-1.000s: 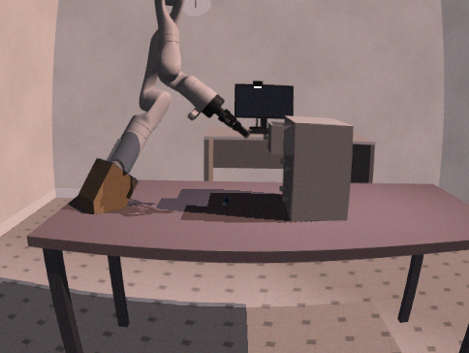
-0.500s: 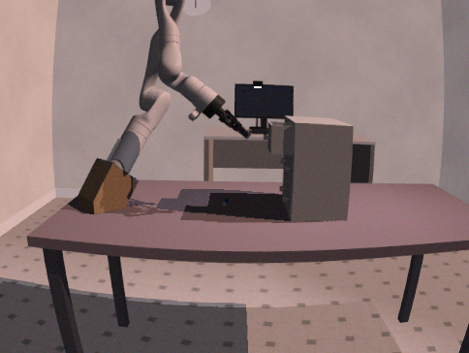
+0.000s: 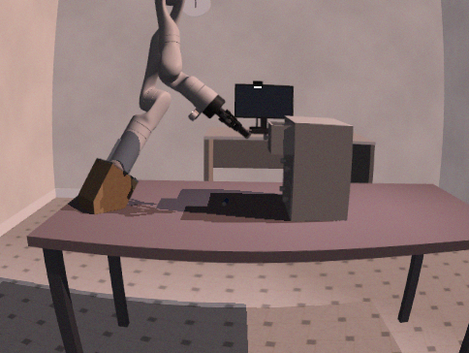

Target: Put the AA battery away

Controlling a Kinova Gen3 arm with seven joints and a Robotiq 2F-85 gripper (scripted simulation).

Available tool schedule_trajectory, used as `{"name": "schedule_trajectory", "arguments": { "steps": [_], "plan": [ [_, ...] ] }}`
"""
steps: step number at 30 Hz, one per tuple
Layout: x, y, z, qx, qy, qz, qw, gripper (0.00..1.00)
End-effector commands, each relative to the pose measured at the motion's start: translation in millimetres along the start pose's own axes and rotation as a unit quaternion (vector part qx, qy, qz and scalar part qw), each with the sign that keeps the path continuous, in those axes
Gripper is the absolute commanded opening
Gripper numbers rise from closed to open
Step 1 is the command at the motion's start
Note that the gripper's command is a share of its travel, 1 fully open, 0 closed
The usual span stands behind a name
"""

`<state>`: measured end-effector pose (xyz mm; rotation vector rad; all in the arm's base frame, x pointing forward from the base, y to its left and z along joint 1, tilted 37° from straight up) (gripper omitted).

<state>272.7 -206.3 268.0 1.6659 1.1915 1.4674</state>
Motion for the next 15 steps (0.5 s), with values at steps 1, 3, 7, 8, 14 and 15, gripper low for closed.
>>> {"name": "schedule_trajectory", "arguments": {
  "steps": [1,3,7,8,14,15],
  "plan": [
    [-0.2,0.4,0.0,0.0,0.0,0.0,1.0,0.0],
    [-0.2,0.5,0.2,0.0,0.0,0.0,1.0,0.0],
    [-0.2,1.1,0.9,0.0,0.0,0.0,1.0,0.0],
    [-0.2,1.3,1.1,0.0,0.0,0.0,1.0,0.0],
    [-0.2,2.4,2.4,0.0,0.0,0.0,1.0,0.0],
    [-0.2,2.7,2.9,0.0,0.0,0.0,1.0,0.0]
  ]
}}
Point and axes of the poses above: the point where the finger pads meet when closed, its own z axis out along the fingers, its own x axis across the jaws, y = z × x, the point moved 6 cm from there along -z, back along the fingers, and after that the axes turned 1 degree about -z, right-handed, at the moved point
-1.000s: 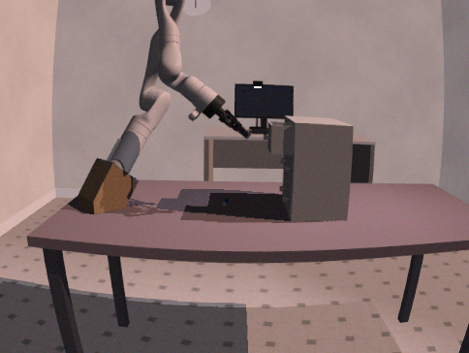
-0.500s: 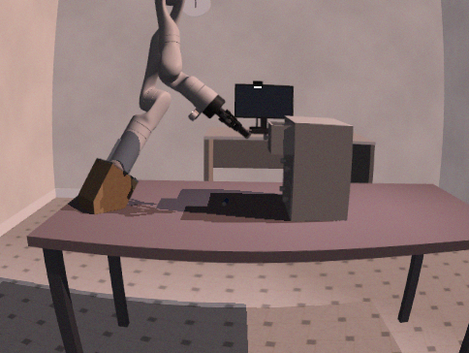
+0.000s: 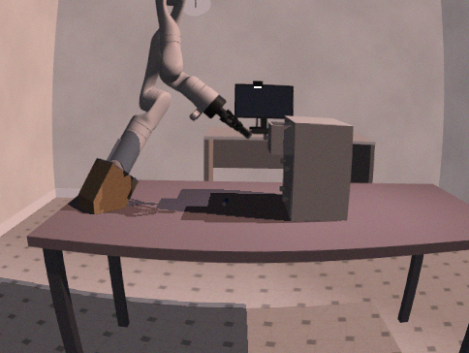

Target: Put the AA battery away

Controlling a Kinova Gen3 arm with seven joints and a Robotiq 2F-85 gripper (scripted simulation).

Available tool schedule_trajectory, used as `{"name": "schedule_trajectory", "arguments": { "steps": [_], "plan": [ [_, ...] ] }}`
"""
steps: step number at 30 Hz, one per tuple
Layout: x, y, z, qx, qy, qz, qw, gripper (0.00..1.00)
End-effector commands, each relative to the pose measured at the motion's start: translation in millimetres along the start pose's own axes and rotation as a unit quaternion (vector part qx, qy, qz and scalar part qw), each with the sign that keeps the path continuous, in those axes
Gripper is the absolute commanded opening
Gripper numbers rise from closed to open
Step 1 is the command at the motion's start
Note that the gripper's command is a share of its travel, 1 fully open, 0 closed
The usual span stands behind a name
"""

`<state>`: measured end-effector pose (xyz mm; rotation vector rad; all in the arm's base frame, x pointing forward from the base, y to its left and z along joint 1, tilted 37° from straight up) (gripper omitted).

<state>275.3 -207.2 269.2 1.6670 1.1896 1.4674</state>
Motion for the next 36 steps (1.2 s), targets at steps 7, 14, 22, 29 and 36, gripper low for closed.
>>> {"name": "schedule_trajectory", "arguments": {
  "steps": [7,14,22,29,36],
  "plan": [
    [0,4,4.5,0.0,0.0,-0.001,1.0,0.0],
    [0,8,9.4,0.0,0.0,-0.001,1.0,0.0],
    [0,14,16.6,0.0,0.0,-0.001,1.0,0.0],
    [0,21,25.4,0.0,0.0,-0.001,1.0,0.0],
    [0,27,32.3,0.0,0.0,-0.001,1.0,0.0]
  ]
}}
Point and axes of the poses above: the point where the finger pads meet when closed, its own z axis out along the fingers, its own x axis across the jaws, y = z × x, the point moved 6 cm from there along -z, back along the fingers, and after that the axes turned 1 degree about -z, right-handed, at the moved point
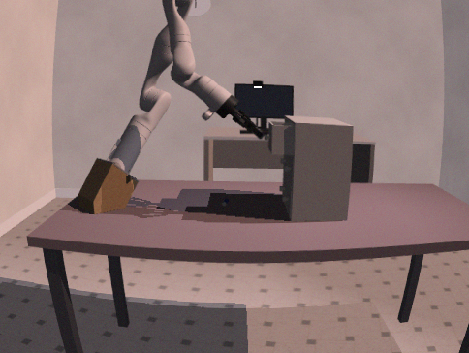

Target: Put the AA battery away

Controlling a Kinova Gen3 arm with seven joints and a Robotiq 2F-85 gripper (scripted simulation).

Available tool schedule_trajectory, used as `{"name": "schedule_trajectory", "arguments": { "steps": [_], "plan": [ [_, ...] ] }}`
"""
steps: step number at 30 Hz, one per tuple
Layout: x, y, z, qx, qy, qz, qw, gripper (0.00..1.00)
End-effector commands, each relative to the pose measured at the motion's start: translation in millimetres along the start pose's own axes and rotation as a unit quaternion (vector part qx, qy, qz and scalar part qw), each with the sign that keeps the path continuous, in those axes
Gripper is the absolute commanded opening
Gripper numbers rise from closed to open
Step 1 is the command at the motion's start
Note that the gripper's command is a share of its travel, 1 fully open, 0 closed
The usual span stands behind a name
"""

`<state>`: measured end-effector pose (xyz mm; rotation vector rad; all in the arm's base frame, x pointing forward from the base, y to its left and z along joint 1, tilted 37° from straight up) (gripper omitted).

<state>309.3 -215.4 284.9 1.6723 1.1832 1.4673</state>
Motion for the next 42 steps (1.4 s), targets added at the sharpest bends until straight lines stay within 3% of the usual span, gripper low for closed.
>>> {"name": "schedule_trajectory", "arguments": {
  "steps": [1,42],
  "plan": [
    [1,3,4.7,0.001,0.002,-0.003,1.0,0.0],
    [1,39,46.8,0.001,0.002,-0.003,1.0,0.0]
  ]
}}
Point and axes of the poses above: the point where the finger pads meet when closed, its own z axis out along the fingers, its own x axis across the jaws, y = z × x, the point moved 6 cm from there along -z, back along the fingers, and after that the axes turned 1 degree about -z, right-handed, at the moved point
